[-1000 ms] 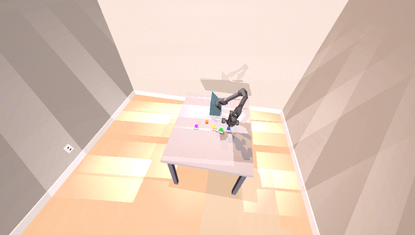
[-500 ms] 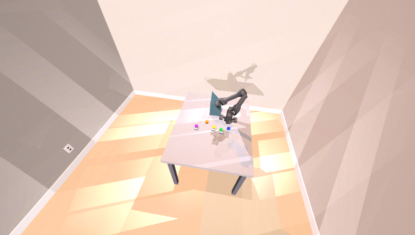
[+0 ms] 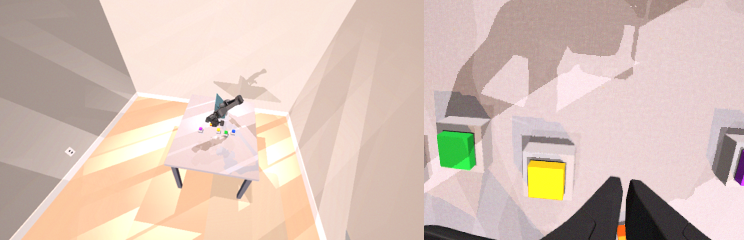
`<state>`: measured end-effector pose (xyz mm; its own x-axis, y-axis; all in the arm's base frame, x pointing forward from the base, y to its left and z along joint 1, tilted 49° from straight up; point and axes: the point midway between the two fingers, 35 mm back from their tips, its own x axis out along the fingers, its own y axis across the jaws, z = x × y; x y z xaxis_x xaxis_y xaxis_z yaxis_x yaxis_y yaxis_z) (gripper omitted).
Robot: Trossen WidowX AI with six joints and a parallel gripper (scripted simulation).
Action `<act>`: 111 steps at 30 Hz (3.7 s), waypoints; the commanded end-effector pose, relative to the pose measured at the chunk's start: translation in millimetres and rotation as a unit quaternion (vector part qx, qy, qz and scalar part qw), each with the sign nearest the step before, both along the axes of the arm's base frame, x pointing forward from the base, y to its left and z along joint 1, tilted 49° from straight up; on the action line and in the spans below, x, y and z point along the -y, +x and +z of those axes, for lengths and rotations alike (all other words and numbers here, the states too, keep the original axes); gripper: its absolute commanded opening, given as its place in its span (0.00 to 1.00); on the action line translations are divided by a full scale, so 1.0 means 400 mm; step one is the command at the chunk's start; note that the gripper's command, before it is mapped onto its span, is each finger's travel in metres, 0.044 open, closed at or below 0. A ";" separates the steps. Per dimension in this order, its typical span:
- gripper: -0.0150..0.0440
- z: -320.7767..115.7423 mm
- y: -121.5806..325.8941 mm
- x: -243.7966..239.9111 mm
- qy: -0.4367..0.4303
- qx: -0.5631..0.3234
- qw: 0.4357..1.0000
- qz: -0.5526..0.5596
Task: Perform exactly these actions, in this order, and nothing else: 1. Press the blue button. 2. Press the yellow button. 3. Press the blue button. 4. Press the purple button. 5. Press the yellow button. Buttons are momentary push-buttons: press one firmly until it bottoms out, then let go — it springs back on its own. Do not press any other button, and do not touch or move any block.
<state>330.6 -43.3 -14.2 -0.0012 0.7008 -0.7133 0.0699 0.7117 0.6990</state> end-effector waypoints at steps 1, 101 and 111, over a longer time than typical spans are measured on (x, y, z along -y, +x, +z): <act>0.29 -0.106 -0.016 0.090 0.003 0.003 1.000 0.010; 0.29 0.052 -0.157 -0.114 0.032 0.015 0.999 0.030; 0.29 -0.048 -0.163 -0.233 0.033 0.015 0.999 0.030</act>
<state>269.9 33.4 -21.3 -0.0173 0.7396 -0.6728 -0.0001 0.6729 0.7397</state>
